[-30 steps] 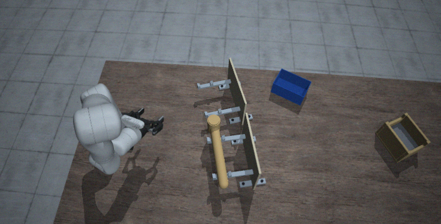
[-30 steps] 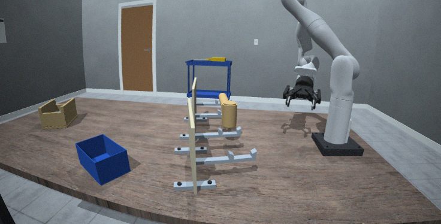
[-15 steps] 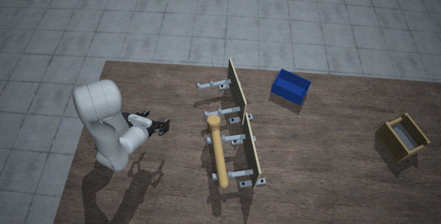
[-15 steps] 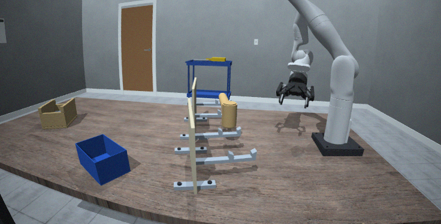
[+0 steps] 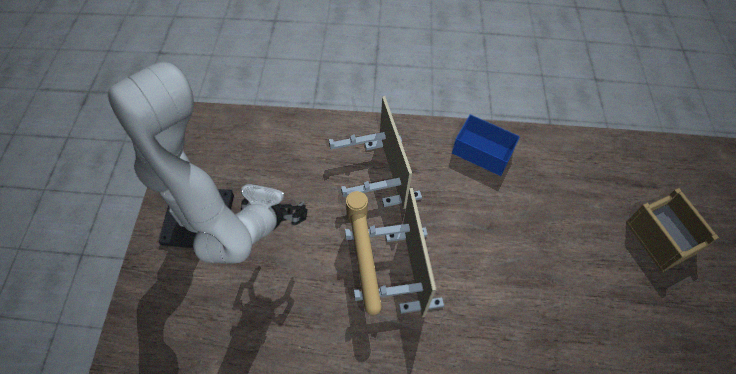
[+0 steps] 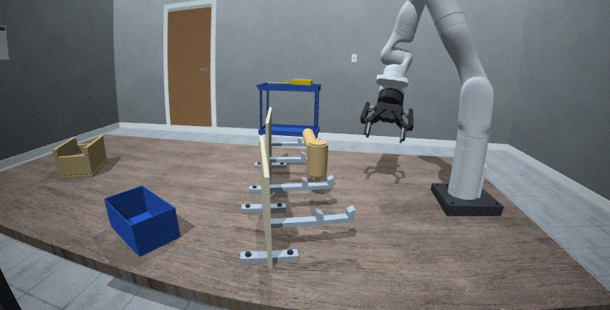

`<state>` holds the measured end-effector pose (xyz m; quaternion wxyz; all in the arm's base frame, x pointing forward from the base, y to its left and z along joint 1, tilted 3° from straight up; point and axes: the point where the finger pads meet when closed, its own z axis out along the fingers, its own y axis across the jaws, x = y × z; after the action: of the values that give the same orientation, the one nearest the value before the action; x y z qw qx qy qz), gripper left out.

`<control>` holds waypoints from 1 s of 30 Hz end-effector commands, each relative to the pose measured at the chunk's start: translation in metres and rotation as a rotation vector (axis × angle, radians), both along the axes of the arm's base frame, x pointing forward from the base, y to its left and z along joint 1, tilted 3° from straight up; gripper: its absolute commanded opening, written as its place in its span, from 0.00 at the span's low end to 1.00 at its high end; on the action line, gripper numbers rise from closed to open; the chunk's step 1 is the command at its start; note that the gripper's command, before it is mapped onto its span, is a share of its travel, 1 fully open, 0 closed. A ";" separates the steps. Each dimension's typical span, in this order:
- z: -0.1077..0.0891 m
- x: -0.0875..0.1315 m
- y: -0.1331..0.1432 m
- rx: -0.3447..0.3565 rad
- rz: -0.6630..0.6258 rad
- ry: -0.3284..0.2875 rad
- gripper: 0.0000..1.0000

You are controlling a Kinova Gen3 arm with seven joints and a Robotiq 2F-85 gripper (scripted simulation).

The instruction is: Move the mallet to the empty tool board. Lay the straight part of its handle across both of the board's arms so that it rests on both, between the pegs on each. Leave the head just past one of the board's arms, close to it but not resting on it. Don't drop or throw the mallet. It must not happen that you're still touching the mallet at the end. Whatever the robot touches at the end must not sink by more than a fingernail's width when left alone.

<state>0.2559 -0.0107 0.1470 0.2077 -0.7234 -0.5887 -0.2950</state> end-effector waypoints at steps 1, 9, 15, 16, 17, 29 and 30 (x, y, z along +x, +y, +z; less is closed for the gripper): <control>0.008 0.030 -0.004 -0.129 0.099 -0.001 1.00; 0.018 0.076 -0.019 -0.316 0.184 0.018 1.00; 0.023 0.102 -0.027 -0.420 0.231 0.029 1.00; 0.024 0.108 -0.029 -0.447 0.244 0.033 1.00; 0.025 0.115 -0.031 -0.474 0.257 0.036 1.00; 0.037 0.170 -0.048 -0.699 0.349 0.052 1.00; 0.038 0.174 -0.049 -0.715 0.357 0.054 1.00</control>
<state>0.4163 -0.0668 0.1866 0.0109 -0.6600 -0.7502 -0.0383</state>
